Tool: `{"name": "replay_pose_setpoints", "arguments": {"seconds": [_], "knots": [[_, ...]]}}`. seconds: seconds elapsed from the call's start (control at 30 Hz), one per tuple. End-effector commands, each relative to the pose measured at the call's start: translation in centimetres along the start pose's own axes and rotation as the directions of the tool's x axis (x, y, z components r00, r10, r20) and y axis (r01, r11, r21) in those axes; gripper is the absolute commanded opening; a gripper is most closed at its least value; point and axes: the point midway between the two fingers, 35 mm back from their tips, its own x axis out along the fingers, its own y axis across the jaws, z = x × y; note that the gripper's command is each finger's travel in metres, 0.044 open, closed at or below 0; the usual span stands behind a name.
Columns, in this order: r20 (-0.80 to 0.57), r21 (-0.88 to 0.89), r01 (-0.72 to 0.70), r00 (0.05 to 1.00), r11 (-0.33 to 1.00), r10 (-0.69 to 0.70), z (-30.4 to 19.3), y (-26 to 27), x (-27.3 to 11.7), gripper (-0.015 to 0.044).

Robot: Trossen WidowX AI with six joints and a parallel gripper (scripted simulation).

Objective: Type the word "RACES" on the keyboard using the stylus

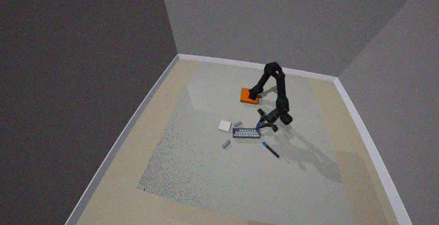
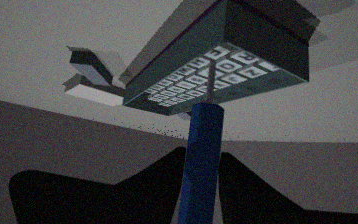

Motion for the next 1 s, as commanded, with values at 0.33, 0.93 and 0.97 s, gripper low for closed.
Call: {"name": "replay_pose_setpoints", "arguments": {"seconds": [0.33,0.93,0.97], "knots": [[-0.005,0.002,-0.003,1.0,1.0,0.003,0.52,0.03,0.35,0.0081],[-0.005,0.002,-0.003,1.0,1.0,0.003,0.79,0.04,0.5,0.0081],[-0.005,0.002,-0.003,1.0,1.0,0.003,0.79,0.04,0.5,0.0081]]}}
